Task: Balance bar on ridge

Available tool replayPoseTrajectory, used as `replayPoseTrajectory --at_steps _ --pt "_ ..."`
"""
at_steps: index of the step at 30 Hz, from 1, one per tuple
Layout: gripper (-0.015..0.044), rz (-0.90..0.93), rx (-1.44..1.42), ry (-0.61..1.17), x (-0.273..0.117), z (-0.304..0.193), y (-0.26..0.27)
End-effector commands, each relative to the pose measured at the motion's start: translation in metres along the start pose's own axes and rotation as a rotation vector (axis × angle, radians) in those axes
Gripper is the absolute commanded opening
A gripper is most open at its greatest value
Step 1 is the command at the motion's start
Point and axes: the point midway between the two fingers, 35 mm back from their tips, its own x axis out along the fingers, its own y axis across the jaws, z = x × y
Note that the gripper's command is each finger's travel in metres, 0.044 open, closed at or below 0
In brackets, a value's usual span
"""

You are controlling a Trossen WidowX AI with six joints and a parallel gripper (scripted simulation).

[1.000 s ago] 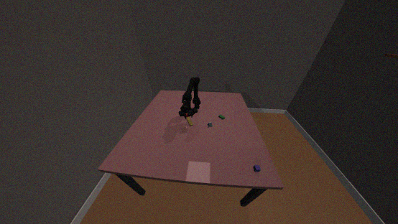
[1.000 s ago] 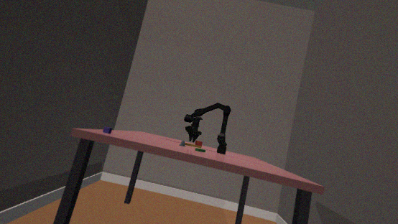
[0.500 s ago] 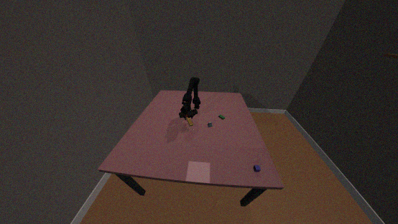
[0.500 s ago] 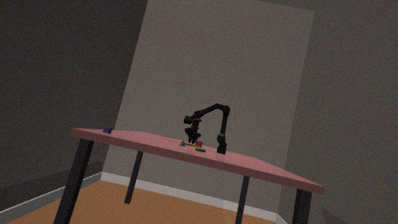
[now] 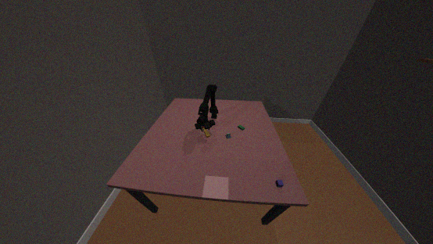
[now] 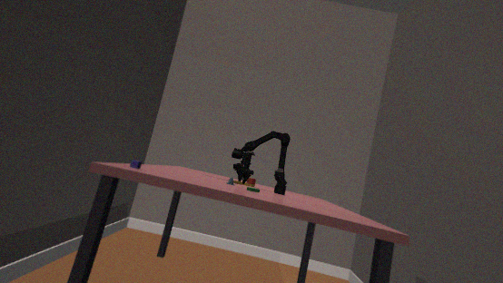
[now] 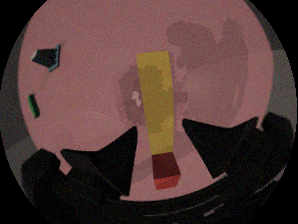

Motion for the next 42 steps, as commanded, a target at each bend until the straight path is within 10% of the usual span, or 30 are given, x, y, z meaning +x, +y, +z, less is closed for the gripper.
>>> replayPoseTrajectory --at_steps 1,6,23,42 --pt "0.0315 0.004 0.006 -0.002 0.001 0.0 0.001" --pt "0.0315 0.004 0.006 -0.002 0.001 0.0 0.001" --pt "0.0006 0.001 0.0 0.001 -0.003 0.0 0.0" --pt "0.0 0.002 0.003 -0.001 -0.051 0.003 -0.002"
